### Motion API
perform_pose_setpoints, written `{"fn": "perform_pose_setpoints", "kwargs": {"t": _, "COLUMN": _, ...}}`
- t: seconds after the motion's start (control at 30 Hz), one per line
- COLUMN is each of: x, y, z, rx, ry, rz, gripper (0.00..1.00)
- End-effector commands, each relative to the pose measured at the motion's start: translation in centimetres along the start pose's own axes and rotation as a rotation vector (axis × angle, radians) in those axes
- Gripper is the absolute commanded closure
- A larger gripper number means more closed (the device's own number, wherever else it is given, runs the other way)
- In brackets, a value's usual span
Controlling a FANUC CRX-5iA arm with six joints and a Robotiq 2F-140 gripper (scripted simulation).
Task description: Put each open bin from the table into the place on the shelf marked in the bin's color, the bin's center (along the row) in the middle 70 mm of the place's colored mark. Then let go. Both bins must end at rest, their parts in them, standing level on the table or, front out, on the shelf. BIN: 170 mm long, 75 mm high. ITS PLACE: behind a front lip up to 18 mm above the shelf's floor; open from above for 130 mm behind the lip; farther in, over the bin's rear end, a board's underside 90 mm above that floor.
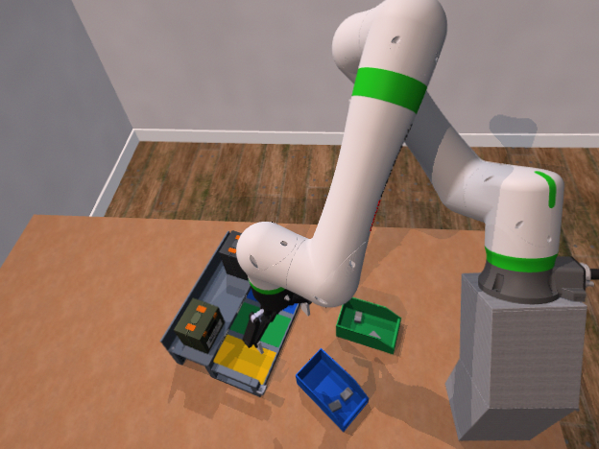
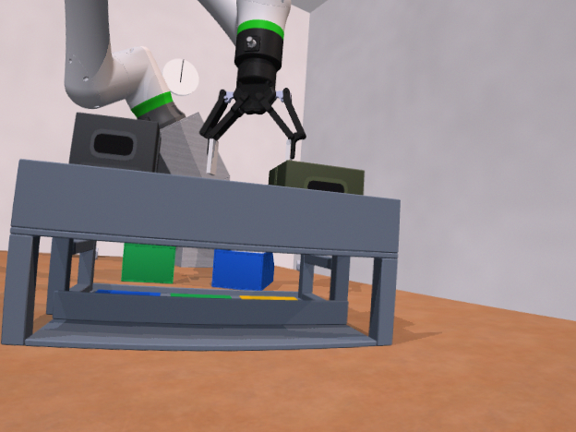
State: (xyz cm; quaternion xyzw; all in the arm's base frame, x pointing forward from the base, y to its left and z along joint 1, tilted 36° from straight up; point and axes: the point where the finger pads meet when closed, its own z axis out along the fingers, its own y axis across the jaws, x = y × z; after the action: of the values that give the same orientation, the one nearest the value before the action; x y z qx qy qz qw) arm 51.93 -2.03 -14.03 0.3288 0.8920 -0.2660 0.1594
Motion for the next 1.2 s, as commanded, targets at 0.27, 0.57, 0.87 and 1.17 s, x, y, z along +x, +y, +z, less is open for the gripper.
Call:
{"fn": "perform_pose_setpoints", "kwargs": {"t": 0.27, "x": 0.0, "y": 0.0, "z": 0.0, "rx": 0.000, "ry": 0.000, "rz": 0.000, "gripper": 0.00}}
{"fn": "perform_pose_setpoints", "kwargs": {"t": 0.57, "x": 0.0, "y": 0.0, "z": 0.0, "rx": 0.000, "ry": 0.000, "rz": 0.000, "gripper": 0.00}}
{"fn": "perform_pose_setpoints", "kwargs": {"t": 0.87, "x": 2.2, "y": 0.6, "z": 0.6, "rx": -0.002, "ry": -0.002, "rz": -0.014, "gripper": 0.00}}
{"fn": "perform_pose_setpoints", "kwargs": {"t": 1.17, "x": 8.5, "y": 1.5, "z": 2.3, "rx": -0.002, "ry": -0.004, "rz": -0.055, "gripper": 0.00}}
